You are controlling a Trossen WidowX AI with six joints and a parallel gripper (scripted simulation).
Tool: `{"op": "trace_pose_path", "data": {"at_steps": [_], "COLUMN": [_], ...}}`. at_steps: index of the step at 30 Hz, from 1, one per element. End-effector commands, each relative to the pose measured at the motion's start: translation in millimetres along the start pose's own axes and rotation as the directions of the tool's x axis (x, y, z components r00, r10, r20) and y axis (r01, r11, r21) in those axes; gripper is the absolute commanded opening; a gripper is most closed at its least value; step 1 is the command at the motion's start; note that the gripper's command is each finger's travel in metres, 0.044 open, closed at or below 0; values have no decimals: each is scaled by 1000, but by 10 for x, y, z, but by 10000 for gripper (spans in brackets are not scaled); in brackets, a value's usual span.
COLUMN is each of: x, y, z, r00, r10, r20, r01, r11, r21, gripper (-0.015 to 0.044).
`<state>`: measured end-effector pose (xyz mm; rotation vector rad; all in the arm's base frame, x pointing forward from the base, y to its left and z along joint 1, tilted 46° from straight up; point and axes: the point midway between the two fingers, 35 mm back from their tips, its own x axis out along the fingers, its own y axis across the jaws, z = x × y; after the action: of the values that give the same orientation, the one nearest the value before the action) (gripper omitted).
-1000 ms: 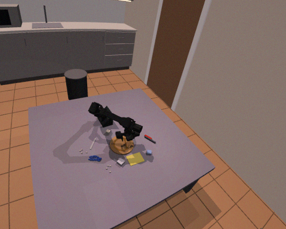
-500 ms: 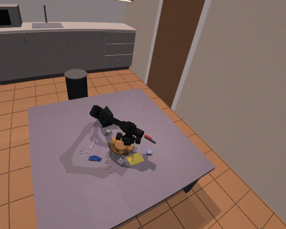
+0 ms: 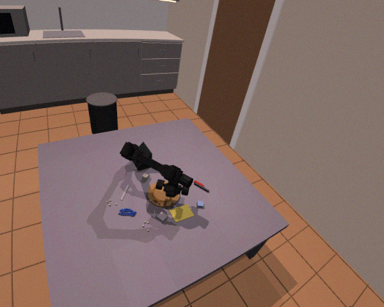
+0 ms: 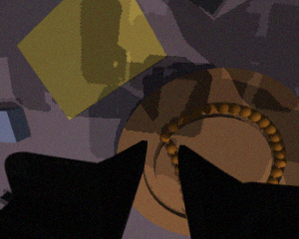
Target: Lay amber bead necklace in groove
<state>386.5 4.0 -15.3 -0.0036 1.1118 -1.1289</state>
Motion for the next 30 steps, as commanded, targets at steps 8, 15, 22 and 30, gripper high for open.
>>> {"op": "trace_pose_path", "data": {"at_steps": [8, 15, 22, 30], "x": [191, 265, 240, 240], "y": [-18, -25, -17, -17], "z": [-7, -10, -2, -2], "r00": [1000, 1000, 1000, 1000], "r10": [-10, -12, -8, -8], "r20": [1, 1, -1, -1], "r01": [10, 12, 8, 8], "r11": [1000, 1000, 1000, 1000], "r21": [-11, -13, -3, -3], "gripper": [120, 120, 0, 0]}}
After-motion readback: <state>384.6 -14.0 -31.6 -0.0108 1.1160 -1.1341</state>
